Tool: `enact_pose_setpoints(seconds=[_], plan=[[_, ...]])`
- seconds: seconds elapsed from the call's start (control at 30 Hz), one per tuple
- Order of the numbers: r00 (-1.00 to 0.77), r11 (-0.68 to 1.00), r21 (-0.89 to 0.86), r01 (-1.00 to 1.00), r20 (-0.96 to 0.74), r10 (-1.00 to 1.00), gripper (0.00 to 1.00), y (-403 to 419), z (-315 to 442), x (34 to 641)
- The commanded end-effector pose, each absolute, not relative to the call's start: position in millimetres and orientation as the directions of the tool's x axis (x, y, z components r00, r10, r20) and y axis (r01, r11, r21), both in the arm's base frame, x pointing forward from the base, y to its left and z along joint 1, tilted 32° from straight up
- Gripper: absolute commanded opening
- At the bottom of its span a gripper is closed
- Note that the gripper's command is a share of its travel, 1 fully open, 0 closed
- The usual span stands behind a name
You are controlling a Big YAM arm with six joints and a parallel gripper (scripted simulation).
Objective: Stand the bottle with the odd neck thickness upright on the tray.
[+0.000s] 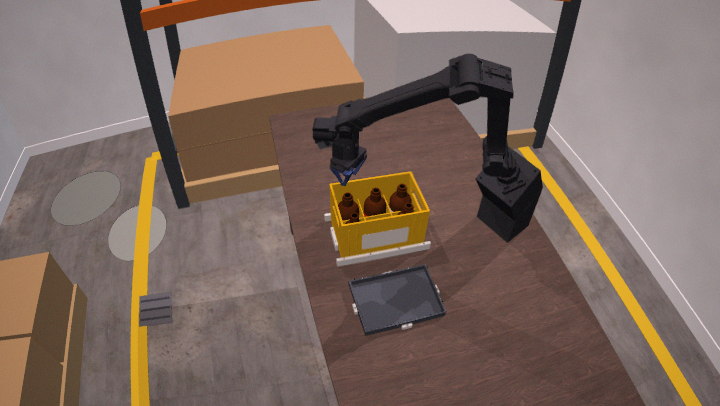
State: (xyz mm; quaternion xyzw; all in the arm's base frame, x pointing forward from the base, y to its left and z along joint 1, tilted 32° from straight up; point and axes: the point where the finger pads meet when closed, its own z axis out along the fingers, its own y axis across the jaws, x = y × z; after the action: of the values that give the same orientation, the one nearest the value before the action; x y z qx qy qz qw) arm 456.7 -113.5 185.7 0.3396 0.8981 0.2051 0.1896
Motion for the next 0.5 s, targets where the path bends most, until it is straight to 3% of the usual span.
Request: enact_pose_setpoints(seconds=[0.0, 0.03, 0.47], plan=[[-0.695, 0.692, 0.502, 0.519, -0.224, 0.684, 0.61, -117.6, 201.6, 462.8], [-0.695, 0.692, 0.502, 0.519, -0.224, 0.684, 0.00, -117.6, 201.6, 462.8], [-0.694, 0.692, 0.503, 0.518, -0.225, 0.684, 0.00, -117.7, 201.7, 463.1]])
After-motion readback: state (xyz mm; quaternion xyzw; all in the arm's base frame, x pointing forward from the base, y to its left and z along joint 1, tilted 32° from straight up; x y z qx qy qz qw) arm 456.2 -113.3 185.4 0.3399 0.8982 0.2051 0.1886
